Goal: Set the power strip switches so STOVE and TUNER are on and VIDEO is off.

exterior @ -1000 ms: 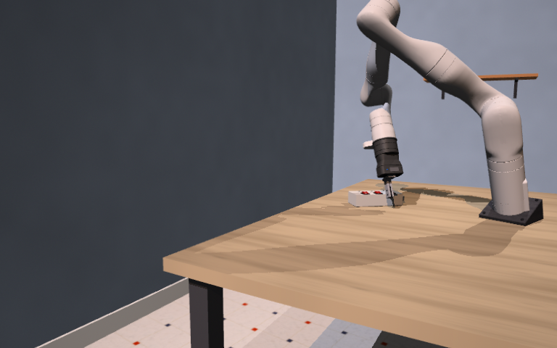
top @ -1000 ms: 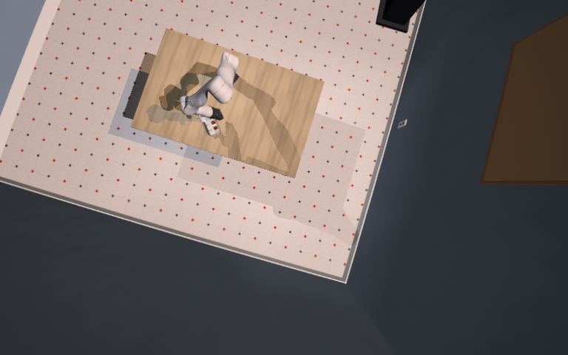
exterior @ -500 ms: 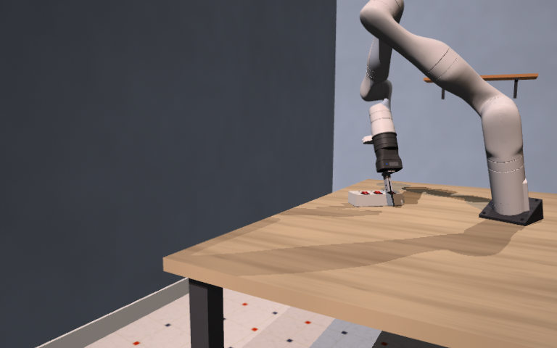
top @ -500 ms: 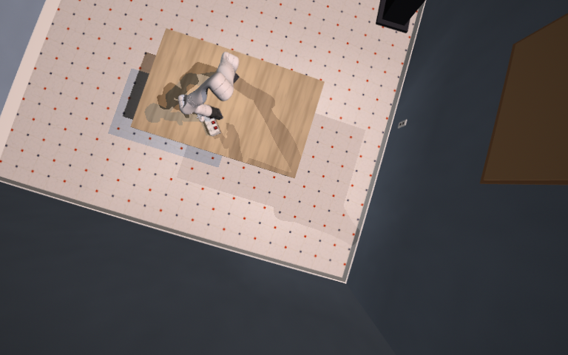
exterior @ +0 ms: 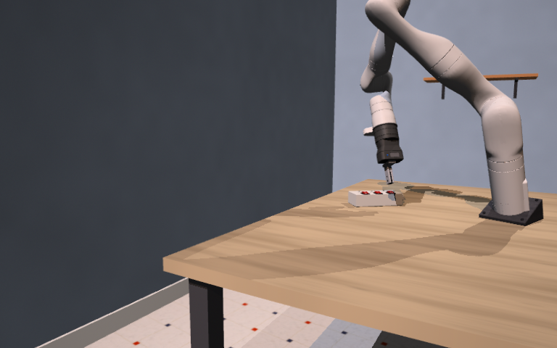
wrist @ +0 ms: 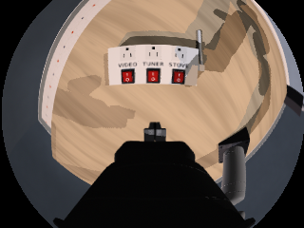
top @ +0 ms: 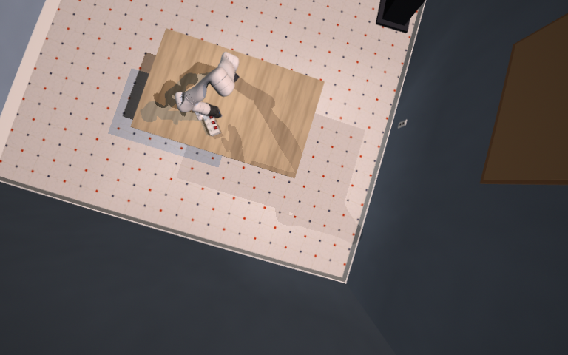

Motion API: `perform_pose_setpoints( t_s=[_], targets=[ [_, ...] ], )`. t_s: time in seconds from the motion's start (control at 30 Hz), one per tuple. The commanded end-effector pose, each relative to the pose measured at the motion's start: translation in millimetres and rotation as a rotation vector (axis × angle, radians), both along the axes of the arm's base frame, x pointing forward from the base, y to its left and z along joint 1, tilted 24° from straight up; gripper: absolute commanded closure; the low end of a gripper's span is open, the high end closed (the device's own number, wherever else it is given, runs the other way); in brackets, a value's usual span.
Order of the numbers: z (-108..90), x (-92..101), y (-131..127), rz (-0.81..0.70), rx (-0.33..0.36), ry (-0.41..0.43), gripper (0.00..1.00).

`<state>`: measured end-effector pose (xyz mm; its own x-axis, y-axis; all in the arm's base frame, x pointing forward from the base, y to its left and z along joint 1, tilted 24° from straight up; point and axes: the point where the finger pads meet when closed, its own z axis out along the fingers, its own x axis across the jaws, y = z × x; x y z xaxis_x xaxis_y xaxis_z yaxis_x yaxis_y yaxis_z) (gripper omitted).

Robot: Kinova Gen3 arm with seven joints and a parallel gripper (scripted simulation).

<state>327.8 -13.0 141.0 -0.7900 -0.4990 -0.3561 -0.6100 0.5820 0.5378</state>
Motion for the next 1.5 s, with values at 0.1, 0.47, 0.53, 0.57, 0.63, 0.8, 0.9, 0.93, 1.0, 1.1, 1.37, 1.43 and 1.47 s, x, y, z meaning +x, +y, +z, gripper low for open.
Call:
perform_pose_setpoints(
  t_s=[0.1,0.47,0.53,0.57,0.63,0.8,0.9,0.93,1.0,1.1,1.37,1.43,1.47],
  targets=[
    [12.7,-2.2,-5,-0.001,-0.002,-0.006,1.0],
    [19.4,-4.7,-8,-0.001,-0.003,-0.004,1.0],
    [19.4,-4.7,-8,-0.001,-0.003,-0.004,1.0],
    [19.4,-4.7,-8,-0.001,-0.003,-0.004,1.0],
    [22.5,-6.0,-9,-0.002,-0.004,-0.004,1.0],
    [23.0,-6.2,-9,-0.002,-0.004,-0.004,1.0],
    [23.0,-6.2,-9,-0.002,-0.004,-0.004,1.0],
    [23.0,-6.2,-9,-0.002,-0.004,-0.004,1.0],
    [23.0,-6.2,-9,-0.002,-0.004,-0.004,1.0],
    [23.0,-6.2,-9,-0.002,-0.004,-0.004,1.0],
    [23.0,-6.2,-9,-0.002,-0.004,-0.004,1.0],
    [23.0,-6.2,-9,-0.002,-0.004,-0.004,1.0],
    [23.0,-6.2,-9,-0.002,-0.004,-0.004,1.0]
  ],
)
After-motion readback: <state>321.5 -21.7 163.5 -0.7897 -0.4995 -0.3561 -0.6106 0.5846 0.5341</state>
